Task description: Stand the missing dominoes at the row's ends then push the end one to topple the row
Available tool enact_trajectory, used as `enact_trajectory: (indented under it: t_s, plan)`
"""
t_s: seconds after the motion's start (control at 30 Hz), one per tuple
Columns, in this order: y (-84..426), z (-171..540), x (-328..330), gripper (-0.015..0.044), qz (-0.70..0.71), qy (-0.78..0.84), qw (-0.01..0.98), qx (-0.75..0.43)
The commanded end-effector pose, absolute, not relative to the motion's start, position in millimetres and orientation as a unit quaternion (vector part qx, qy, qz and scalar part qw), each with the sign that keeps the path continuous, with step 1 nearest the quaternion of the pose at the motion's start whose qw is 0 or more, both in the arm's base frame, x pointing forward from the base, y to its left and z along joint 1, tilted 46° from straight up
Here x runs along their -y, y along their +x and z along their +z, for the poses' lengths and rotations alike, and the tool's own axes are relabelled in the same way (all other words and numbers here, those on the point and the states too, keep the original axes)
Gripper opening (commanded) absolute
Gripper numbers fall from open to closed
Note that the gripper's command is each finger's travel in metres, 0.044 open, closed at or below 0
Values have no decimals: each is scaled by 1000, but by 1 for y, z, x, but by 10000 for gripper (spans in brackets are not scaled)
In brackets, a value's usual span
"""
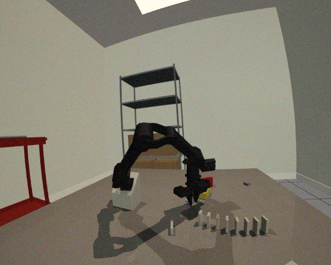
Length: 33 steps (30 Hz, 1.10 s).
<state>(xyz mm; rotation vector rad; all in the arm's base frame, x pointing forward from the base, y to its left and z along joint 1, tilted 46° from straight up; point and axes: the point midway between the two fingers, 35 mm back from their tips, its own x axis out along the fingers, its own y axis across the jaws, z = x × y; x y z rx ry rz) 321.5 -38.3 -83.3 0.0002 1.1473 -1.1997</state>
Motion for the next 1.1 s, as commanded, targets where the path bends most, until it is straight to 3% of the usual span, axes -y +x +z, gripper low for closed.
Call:
enact_trajectory:
  t_s: [0.0, 0.23, 0.53, 0.8, 1.07]
  plan:
    - [327, -54, 4, 107, -527, 7, 683, -505]
    - [328, 10, -64, 107, -526, 8, 683, -507]
    - [326, 15, -71, 107, -508, -15, 683, -525]
    - [298, 10, -79, 107, -258, -283, 621, -683]
    - [275, 7, -84, 107, -18, -472, 492, -731]
